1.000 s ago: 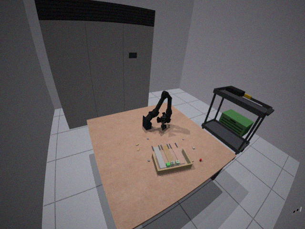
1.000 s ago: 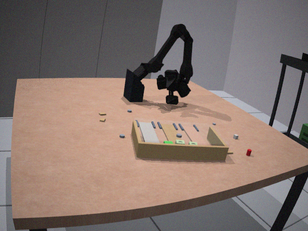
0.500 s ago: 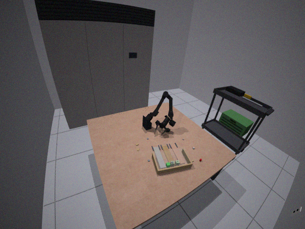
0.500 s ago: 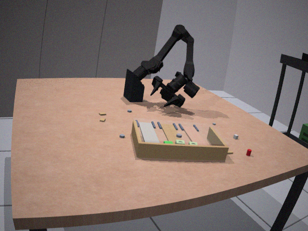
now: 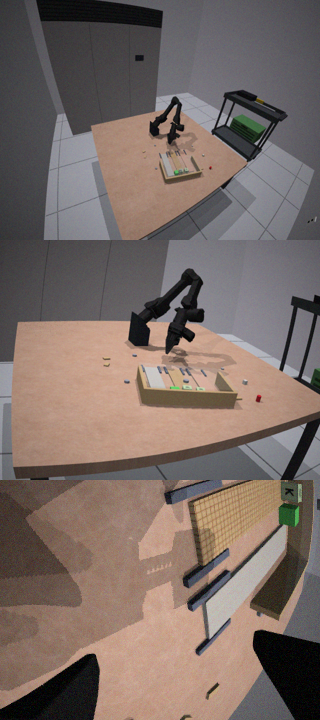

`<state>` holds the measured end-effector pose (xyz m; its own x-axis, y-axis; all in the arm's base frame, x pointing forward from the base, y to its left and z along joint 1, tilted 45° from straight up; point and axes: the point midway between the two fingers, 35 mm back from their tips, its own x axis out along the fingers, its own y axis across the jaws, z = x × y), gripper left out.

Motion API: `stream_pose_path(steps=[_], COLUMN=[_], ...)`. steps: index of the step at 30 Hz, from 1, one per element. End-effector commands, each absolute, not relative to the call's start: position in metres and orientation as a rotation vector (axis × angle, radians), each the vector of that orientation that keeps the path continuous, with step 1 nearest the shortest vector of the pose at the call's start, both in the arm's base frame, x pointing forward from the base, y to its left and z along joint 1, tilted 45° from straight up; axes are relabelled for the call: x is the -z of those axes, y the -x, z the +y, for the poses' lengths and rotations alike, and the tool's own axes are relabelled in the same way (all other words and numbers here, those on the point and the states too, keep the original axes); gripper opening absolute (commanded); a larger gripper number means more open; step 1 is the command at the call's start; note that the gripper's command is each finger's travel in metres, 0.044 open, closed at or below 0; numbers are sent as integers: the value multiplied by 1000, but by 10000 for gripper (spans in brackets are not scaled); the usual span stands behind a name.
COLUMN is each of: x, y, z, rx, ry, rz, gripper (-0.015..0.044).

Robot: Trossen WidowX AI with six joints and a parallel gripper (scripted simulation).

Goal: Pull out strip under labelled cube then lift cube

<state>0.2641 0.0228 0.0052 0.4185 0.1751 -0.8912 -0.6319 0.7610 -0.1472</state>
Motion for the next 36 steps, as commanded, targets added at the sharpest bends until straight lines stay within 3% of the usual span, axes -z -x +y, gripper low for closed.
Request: stream_pose_path(steps=[1, 11, 36], x=[-19, -69, -70], y=[-290, -295, -294], z=[-16, -110, -112], rx=[-320, -109, -108], ry=[-20, -779, -791], rz=[891, 527, 521], gripper=[400, 400, 400])
